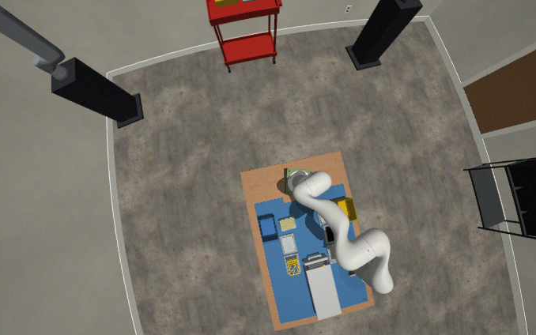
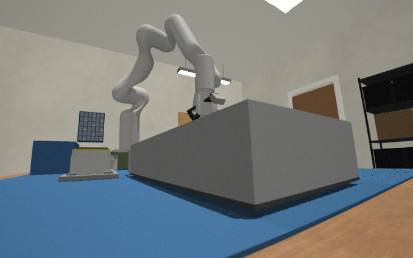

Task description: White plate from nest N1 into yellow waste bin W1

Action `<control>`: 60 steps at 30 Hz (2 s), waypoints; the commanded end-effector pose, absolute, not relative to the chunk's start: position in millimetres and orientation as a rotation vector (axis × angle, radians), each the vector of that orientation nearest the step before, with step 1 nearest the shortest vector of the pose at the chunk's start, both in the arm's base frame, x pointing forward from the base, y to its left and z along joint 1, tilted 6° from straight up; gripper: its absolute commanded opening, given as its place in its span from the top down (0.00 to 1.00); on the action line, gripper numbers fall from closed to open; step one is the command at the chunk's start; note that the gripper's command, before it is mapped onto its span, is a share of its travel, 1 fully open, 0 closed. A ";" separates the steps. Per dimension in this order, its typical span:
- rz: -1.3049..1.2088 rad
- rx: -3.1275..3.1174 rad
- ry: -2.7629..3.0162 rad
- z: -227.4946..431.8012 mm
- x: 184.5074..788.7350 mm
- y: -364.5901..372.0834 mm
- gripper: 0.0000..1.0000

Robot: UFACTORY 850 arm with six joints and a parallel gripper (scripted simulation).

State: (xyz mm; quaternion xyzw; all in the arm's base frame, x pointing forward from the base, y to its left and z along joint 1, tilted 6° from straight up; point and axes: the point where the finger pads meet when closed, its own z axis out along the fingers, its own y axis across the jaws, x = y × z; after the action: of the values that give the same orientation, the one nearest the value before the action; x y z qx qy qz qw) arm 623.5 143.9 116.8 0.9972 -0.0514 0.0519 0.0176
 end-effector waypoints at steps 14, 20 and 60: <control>0.165 3.098 -0.160 113.5 588.7 162.7 1.00; 0.165 3.098 -0.160 111.7 574.6 170.1 1.00; 0.165 3.099 -0.160 101.6 494.6 211.8 1.00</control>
State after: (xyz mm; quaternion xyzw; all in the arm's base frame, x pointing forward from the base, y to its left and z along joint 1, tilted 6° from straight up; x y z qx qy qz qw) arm 496.8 209.7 101.1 0.9972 -0.0512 0.0516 0.0174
